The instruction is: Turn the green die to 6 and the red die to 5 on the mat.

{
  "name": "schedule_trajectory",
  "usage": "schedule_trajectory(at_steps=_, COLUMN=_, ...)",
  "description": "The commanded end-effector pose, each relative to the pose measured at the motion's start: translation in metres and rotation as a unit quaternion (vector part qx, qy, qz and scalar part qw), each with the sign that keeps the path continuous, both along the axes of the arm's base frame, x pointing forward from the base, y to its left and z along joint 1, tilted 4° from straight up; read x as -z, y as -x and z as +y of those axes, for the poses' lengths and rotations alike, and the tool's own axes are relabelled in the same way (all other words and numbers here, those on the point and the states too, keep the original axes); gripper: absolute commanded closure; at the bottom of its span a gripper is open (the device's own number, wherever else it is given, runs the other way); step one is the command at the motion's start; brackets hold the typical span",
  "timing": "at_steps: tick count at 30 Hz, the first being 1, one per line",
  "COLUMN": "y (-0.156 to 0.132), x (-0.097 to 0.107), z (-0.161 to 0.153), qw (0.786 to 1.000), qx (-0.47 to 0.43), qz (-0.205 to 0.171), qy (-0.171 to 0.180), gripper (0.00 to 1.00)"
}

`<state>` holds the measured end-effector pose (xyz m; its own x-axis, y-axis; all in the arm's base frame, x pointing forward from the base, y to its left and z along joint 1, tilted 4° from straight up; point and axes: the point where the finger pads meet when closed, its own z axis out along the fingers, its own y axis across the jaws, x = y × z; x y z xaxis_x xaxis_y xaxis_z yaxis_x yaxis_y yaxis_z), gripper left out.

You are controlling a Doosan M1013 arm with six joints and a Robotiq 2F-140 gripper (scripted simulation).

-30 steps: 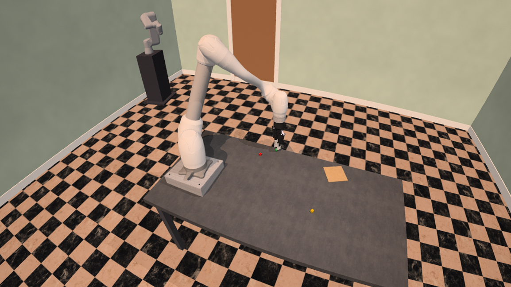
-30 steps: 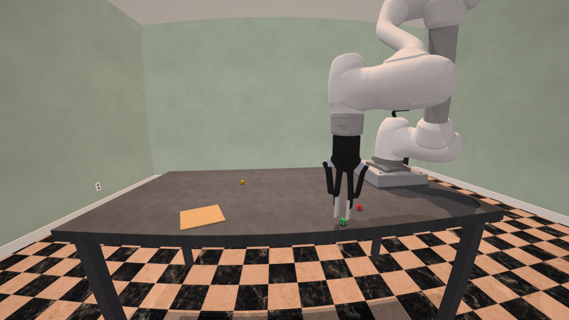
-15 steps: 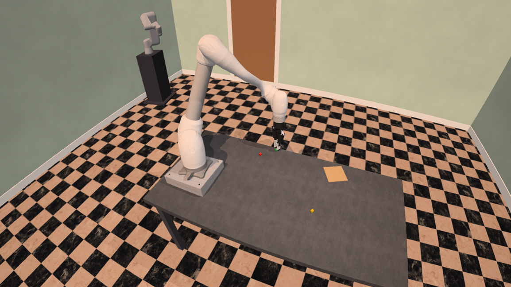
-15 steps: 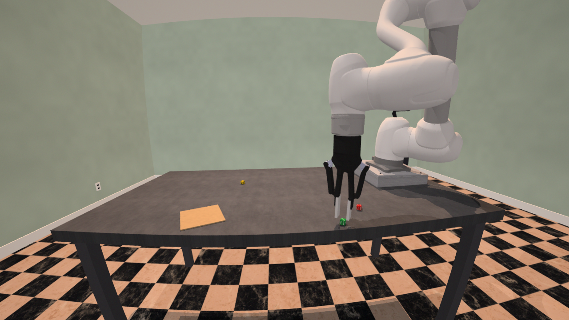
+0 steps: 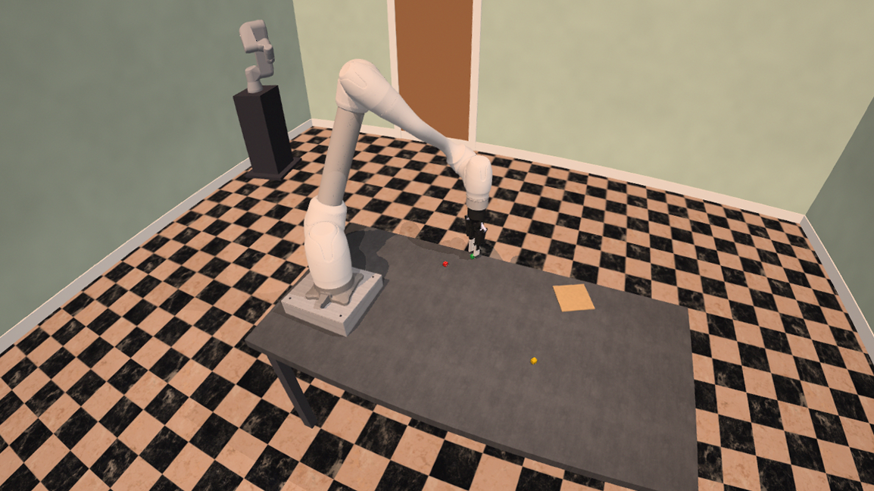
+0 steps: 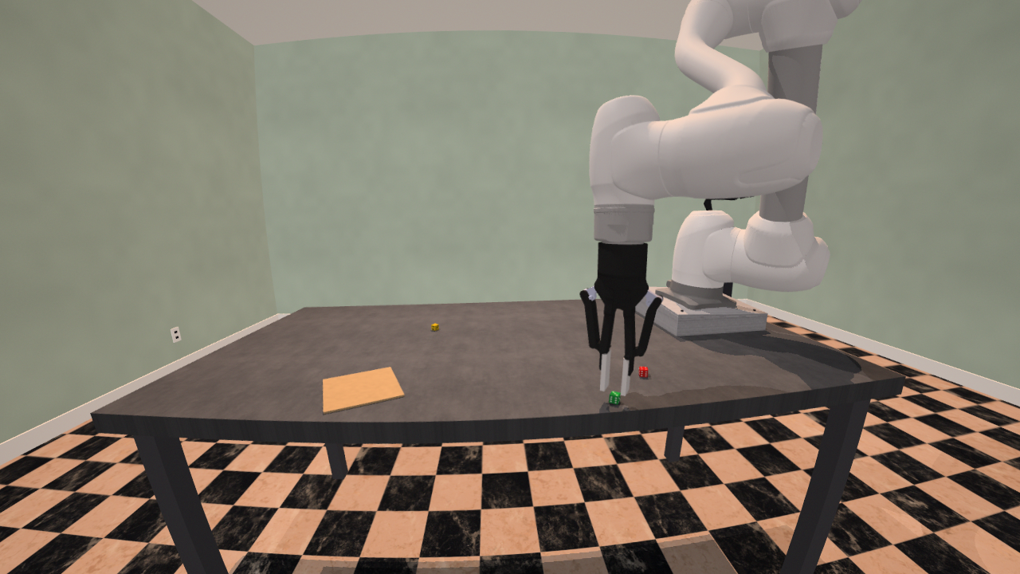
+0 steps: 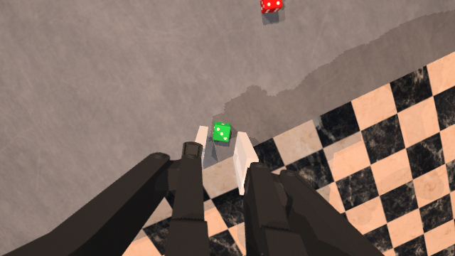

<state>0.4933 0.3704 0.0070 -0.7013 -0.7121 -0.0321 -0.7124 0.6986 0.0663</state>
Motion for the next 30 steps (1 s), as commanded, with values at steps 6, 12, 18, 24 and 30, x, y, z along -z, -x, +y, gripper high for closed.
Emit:
schedule_trajectory(at_steps=6, y=0.0020, x=0.0016, z=0.0017, qw=1.000, qx=0.001, qz=0.001, qy=-0.002, gripper=0.73)
schedule_trajectory(at_steps=12, y=0.0020, x=0.0016, z=0.0017, qw=1.000, qx=0.001, qz=0.001, qy=-0.002, gripper=0.73)
schedule_trajectory(at_steps=18, y=0.0020, x=0.0018, z=0.0017, qw=1.000, qx=0.001, qz=0.001, qy=-0.002, gripper=0.73)
schedule_trajectory(at_steps=24, y=0.0020, x=0.0033, z=0.0018, qw=1.000, qx=0.001, qz=0.001, qy=-0.002, gripper=0.73)
schedule_trajectory(at_steps=30, y=0.0022, x=0.0092, z=0.0022, qw=1.000, qx=0.001, qz=0.001, qy=-0.002, gripper=0.73)
